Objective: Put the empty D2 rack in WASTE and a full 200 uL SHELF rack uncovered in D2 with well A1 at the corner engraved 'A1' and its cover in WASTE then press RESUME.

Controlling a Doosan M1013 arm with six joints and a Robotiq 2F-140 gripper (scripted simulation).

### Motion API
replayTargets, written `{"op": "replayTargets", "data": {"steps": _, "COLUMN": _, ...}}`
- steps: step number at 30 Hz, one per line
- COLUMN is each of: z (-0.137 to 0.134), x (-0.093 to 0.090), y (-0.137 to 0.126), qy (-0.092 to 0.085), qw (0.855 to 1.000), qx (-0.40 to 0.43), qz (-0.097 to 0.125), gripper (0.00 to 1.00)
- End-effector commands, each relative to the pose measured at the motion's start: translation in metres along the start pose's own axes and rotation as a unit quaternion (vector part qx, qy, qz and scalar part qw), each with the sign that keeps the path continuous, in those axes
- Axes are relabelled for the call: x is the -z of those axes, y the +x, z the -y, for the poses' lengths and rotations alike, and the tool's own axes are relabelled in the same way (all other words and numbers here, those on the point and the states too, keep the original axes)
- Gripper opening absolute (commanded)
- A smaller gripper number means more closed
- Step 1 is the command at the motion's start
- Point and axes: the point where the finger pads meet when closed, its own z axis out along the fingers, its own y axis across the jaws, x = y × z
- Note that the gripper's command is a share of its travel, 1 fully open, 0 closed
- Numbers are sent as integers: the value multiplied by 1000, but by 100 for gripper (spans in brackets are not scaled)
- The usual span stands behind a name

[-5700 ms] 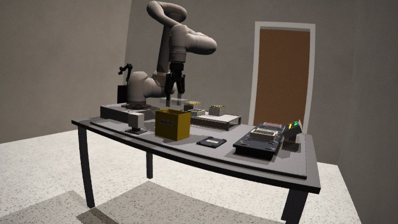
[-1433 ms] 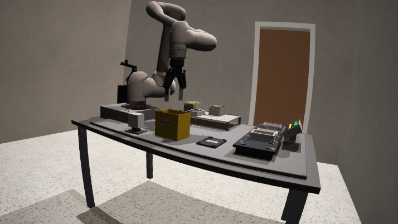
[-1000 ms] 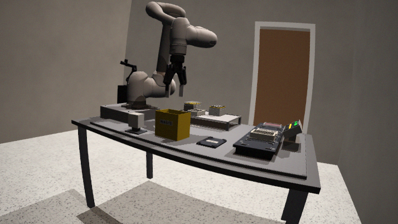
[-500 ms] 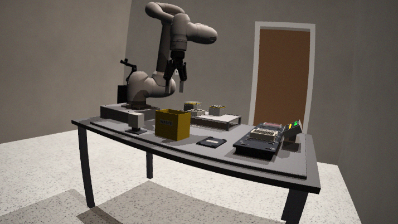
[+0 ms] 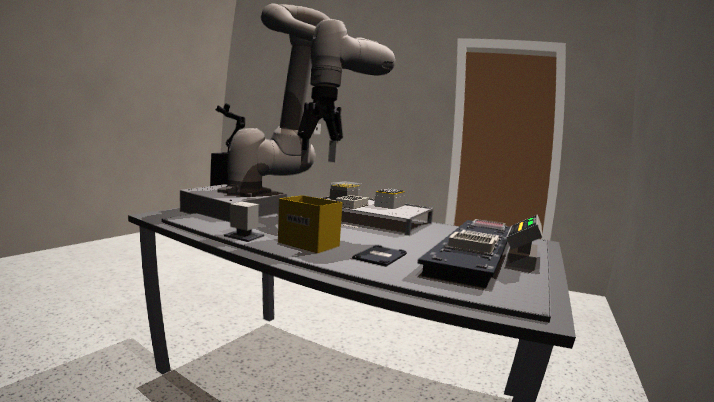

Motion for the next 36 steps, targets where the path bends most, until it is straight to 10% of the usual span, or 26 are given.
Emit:
{"op": "replayTargets", "data": {"steps": 1, "z": 2, "x": 2, "y": 15, "qy": 0, "qw": 999, "qx": -33, "qz": -1, "gripper": 77}}
{"op": "replayTargets", "data": {"steps": 36, "z": 17, "x": 10, "y": 128, "qy": 0, "qw": 943, "qx": -334, "qz": -1, "gripper": 77}}
